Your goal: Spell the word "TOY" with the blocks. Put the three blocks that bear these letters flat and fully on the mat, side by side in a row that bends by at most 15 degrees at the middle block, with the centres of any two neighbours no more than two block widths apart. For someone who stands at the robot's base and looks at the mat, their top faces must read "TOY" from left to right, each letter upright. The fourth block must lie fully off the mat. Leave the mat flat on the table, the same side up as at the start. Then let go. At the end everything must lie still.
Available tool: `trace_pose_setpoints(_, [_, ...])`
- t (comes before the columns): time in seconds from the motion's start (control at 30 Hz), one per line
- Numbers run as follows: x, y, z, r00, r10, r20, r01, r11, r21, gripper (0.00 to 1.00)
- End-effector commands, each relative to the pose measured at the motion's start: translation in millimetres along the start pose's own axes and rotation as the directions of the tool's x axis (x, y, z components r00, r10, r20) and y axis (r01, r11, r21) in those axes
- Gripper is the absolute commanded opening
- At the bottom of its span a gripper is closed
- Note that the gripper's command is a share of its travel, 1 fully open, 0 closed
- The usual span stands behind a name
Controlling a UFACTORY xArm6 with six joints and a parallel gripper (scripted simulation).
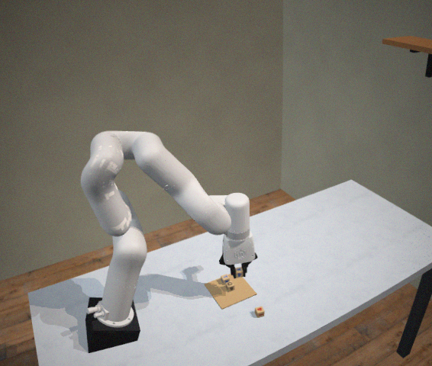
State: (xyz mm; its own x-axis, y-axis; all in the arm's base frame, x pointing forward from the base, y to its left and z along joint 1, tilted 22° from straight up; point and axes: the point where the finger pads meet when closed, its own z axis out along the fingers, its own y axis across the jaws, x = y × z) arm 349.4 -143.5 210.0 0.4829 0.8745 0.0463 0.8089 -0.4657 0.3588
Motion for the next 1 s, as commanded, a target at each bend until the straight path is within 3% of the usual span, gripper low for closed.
trace_pose_setpoints(0.0, [4.3,-8.3,-0.5,0.990,-0.139,-0.009,0.138,0.990,-0.007,0.21])
trace_pose_setpoints(0.2, [7.1,-15.1,0.4,0.972,-0.234,-0.009,0.234,0.972,-0.009,0.21])
trace_pose_setpoints(0.73, [7.2,-15.3,1.0,0.971,-0.237,-0.009,0.237,0.971,-0.009,0.21])
trace_pose_setpoints(0.97, [7.2,-15.3,13.8,0.971,-0.237,-0.009,0.237,0.971,-0.009,0.21])
